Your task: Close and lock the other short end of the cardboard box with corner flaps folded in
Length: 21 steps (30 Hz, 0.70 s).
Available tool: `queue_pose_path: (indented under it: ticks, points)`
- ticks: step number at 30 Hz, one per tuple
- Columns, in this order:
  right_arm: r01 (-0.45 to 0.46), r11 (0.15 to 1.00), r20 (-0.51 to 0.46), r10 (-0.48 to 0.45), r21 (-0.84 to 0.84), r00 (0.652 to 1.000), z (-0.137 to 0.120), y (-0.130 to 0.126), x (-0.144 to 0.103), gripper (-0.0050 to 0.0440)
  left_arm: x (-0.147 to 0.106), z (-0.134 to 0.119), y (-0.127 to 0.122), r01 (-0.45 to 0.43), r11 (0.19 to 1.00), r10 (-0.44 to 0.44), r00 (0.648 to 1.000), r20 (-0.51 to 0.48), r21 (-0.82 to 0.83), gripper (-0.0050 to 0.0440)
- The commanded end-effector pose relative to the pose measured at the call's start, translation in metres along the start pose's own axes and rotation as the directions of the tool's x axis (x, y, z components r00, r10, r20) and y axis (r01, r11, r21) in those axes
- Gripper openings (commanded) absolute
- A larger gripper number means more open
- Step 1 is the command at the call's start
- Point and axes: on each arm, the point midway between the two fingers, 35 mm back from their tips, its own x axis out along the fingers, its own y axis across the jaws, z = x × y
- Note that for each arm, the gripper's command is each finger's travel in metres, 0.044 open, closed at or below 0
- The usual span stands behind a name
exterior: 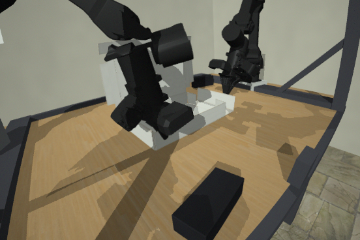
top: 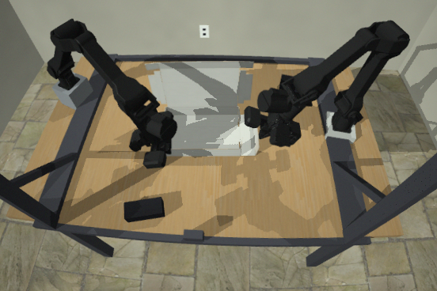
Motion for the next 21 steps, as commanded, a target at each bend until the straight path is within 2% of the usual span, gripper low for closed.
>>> queue_pose_path:
  ticks: [1,7,9,14,21]
  points:
    - [0.034,0.999,0.007,-0.034,0.005,0.999,0.002,-0.017,-0.001,0.0000,-0.013,-0.010,0.005,-0.025,1.000,0.025,0.999,-0.035,0.000,0.0006]
    - [0.034,0.999,0.008,-0.034,0.004,0.999,0.003,-0.020,0.002,0.0000,-0.013,-0.011,0.005,-0.025,1.000,0.025,0.999,-0.036,0.000,0.0006]
    - [0.033,0.999,0.008,-0.033,0.004,0.999,0.003,-0.011,0.004,0.0000,-0.013,-0.011,0.005,-0.025,1.000,0.025,0.999,-0.036,0.000,0.0006]
    - [0.030,1.000,0.009,-0.030,0.004,1.000,0.008,0.031,0.009,0.0000,-0.013,-0.011,0.005,-0.025,1.000,0.025,0.999,-0.036,0.000,0.0006]
    - [0.030,1.000,0.009,-0.030,0.004,1.000,0.008,0.032,0.009,0.0000,-0.013,-0.011,0.005,-0.025,1.000,0.025,0.999,-0.036,0.000,0.0006]
